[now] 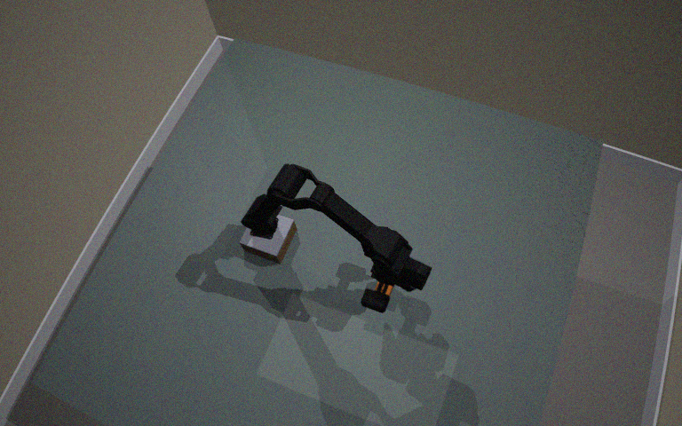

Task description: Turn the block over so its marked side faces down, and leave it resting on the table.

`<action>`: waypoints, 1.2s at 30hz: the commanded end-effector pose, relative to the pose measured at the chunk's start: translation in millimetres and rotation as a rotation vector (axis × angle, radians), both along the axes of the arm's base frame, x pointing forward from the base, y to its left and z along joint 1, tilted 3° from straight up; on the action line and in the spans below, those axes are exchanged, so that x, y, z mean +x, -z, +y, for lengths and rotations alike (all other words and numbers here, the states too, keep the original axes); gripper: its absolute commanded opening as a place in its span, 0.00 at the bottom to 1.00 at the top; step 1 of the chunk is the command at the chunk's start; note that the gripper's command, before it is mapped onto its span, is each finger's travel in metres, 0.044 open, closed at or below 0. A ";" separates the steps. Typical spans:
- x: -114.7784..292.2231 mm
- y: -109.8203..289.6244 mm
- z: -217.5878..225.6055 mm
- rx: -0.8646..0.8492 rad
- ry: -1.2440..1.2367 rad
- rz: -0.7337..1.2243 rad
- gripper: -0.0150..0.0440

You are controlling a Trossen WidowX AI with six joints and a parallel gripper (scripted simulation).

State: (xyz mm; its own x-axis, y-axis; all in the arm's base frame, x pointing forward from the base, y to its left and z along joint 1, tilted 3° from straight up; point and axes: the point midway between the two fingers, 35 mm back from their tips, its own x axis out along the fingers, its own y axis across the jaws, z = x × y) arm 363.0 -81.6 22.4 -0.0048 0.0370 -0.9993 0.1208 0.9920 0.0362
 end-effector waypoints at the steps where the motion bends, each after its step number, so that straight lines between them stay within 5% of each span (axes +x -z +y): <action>1: -1.7 8.5 0.1 -0.004 0.003 0.007 1.00; 18: -2.4 33.8 1.0 -0.004 0.003 0.007 1.00; 29: -2.4 33.8 1.0 -0.004 0.003 0.007 0.51; 36: -2.4 33.8 1.0 -0.004 0.003 0.007 0.43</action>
State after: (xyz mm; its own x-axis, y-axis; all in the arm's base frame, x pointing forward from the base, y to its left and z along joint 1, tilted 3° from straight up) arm 360.9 -80.3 -10.9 -0.0105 0.0365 -0.9993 0.1212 0.9920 0.0350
